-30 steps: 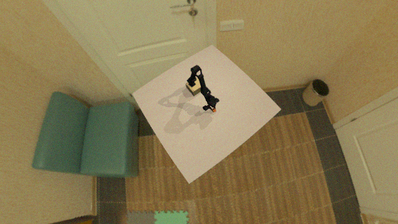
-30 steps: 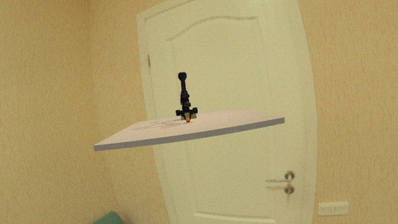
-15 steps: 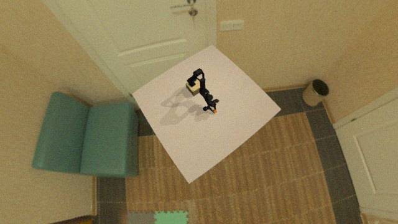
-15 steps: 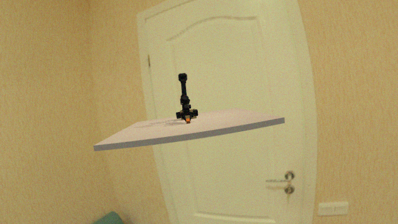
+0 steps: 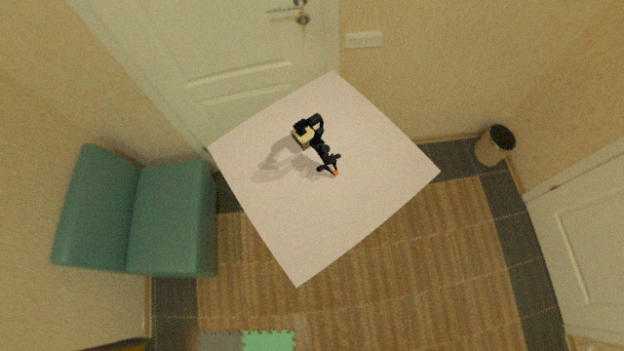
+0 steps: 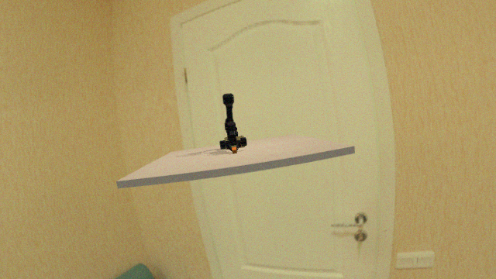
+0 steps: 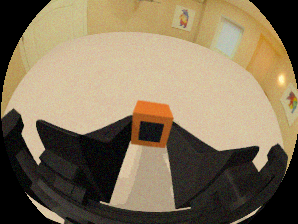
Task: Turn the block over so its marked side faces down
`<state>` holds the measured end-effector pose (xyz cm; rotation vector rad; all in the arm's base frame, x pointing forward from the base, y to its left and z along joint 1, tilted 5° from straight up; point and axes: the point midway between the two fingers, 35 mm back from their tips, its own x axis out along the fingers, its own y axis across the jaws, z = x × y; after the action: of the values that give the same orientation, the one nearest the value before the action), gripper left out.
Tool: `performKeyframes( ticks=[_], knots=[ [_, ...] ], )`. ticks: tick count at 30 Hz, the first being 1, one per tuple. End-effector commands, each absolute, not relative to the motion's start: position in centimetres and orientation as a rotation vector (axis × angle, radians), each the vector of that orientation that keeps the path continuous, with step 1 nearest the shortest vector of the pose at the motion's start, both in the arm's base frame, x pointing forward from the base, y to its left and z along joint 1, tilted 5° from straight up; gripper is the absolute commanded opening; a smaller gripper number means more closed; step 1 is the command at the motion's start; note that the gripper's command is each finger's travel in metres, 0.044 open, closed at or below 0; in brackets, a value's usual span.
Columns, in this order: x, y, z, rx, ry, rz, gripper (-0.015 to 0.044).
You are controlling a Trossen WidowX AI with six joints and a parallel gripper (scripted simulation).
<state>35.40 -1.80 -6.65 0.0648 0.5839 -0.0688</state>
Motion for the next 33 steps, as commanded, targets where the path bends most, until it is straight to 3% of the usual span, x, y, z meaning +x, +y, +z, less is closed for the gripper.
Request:
performKeyframes(
  ticks=[1, 16, 33],
  knots=[
    [35.06, -1.83, -6.43, 0.067, 0.557, -0.075, 0.0],
    [35.03, -1.84, -6.21, 0.067, 0.539, -0.076, 0.0],
    [35.03, -1.84, -6.21, 0.067, 0.539, -0.076, 0.044]
  ],
)
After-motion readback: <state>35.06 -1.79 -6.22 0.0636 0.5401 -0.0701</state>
